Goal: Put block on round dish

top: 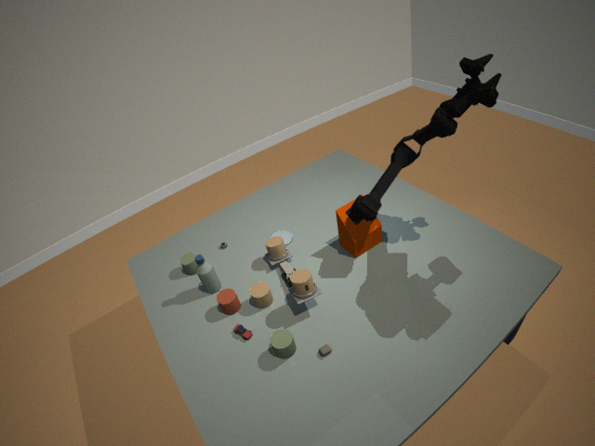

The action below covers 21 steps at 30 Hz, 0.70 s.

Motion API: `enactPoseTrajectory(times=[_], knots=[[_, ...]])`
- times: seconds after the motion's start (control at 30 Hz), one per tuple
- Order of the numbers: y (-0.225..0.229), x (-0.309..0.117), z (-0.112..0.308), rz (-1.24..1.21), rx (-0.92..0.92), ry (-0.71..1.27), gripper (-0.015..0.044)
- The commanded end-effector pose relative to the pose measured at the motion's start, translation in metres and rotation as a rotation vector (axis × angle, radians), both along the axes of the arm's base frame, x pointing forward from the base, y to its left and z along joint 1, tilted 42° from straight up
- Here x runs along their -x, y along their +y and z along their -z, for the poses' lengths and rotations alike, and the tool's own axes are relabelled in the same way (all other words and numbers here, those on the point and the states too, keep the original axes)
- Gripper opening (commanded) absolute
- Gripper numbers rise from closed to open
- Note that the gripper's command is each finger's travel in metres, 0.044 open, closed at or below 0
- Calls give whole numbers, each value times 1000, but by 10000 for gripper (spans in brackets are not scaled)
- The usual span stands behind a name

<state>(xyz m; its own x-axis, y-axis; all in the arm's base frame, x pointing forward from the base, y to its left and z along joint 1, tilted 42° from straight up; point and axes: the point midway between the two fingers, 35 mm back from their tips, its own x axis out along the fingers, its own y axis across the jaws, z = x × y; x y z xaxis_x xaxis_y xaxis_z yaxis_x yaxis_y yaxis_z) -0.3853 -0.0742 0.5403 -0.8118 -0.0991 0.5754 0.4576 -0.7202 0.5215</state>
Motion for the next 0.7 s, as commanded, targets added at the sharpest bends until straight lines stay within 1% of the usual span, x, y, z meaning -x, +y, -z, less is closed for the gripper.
enactPoseTrajectory(times=[0.0, 0.03, 0.17, 0.4, 0.67], knots=[[0, 0, 0, 0, 1, 2, 426], [2, -2, -2, 2, 5, 8, 440], [14, -18, -16, 13, 46, 69, 440], [45, -63, -48, 34, 150, 231, 440], [74, -117, -76, 37, 257, 411, 440]])
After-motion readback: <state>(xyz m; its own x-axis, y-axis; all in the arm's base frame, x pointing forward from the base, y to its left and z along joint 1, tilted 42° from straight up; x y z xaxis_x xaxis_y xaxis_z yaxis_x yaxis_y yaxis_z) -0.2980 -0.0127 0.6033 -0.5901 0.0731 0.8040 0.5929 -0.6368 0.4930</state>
